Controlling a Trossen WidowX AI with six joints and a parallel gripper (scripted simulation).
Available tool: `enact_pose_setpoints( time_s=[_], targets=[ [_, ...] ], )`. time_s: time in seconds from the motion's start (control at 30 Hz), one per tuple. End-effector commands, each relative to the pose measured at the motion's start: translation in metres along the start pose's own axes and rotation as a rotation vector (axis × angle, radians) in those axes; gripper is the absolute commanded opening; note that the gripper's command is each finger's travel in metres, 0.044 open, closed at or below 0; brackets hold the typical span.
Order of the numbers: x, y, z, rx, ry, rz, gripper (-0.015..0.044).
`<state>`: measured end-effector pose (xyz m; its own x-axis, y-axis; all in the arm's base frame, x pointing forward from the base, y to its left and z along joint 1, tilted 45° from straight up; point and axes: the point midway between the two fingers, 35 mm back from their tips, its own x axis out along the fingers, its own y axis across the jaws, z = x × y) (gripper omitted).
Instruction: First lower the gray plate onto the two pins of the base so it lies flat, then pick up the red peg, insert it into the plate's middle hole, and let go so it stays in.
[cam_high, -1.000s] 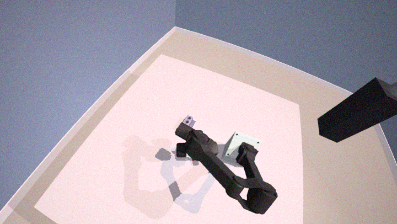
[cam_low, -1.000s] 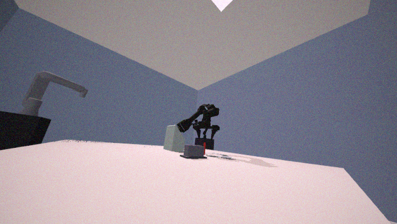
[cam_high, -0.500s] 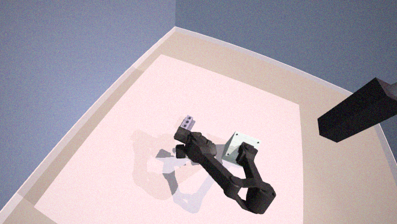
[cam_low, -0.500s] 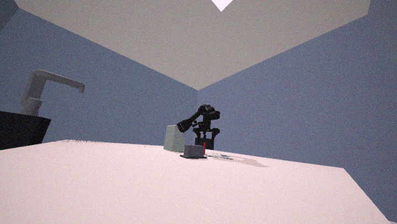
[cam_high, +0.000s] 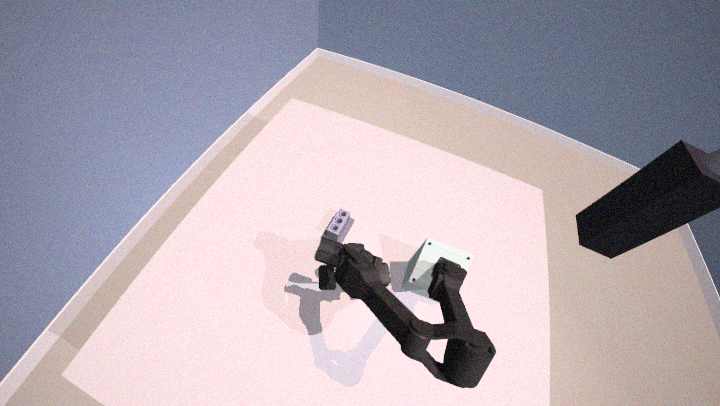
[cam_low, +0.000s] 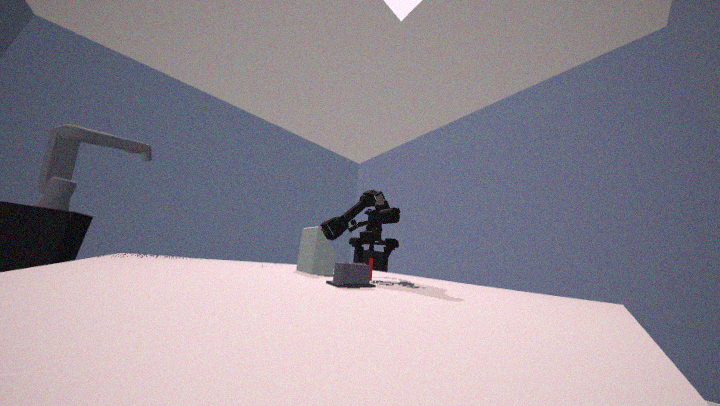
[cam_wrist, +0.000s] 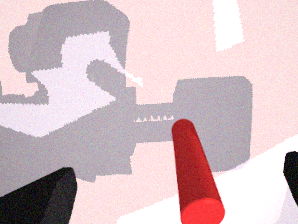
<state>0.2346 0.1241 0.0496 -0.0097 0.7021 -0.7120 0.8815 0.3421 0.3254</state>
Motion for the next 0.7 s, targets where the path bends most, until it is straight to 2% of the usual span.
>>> enact_pose_setpoints(
  time_s=[0.0, 0.13, 0.67],
  targets=[
    [0.0095, -0.0042, -0.0006, 0.014, 0.011, -0.009, 0.044],
    [0.0132, -0.0045, -0.0011, 0.014, 0.012, -0.009, 0.044],
    [0.0132, -0.0045, -0.0011, 0.014, 0.012, -0.009, 0.002]
  ],
)
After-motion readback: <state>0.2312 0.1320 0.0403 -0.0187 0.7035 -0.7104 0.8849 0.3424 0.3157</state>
